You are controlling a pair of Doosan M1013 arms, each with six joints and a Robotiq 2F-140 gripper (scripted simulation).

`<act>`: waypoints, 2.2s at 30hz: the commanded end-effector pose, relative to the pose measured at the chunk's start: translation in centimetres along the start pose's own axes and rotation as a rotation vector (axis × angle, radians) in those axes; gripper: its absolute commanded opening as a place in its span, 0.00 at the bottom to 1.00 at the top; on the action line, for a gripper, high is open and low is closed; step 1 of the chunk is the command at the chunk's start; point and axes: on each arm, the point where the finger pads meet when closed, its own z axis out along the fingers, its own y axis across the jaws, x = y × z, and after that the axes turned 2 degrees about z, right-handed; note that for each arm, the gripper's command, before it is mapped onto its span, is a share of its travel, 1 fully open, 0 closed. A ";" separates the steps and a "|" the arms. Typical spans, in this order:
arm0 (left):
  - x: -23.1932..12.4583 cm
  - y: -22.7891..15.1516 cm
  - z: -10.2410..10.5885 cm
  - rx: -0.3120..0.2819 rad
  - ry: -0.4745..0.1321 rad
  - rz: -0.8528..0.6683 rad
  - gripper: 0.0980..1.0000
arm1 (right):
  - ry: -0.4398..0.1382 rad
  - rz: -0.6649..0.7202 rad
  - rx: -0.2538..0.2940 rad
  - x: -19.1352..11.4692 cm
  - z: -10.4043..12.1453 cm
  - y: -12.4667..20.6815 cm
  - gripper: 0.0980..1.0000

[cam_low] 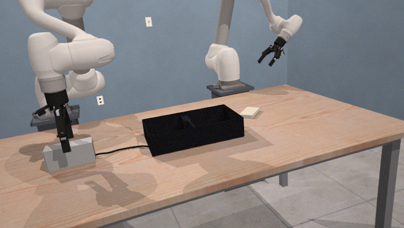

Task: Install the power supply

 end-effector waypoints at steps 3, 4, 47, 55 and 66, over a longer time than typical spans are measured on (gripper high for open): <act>0.0 0.0 0.0 0.000 0.001 0.000 1.00 | -0.001 0.000 0.001 0.0 -6.0 0.0 1.00; 0.0 0.0 0.0 0.000 0.001 0.000 1.00 | -0.001 0.000 0.001 0.0 -6.9 0.0 1.00; 0.0 0.0 0.0 0.000 0.001 0.000 1.00 | -0.001 0.350 0.001 -22.2 -7.5 -2.8 0.11; 0.0 0.0 0.0 0.000 0.001 0.000 1.00 | -0.001 0.489 0.001 -31.0 -7.1 -3.9 0.11; 0.0 0.0 0.0 0.000 0.001 0.000 1.00 | -0.001 0.562 0.001 -35.6 -6.9 -4.5 0.11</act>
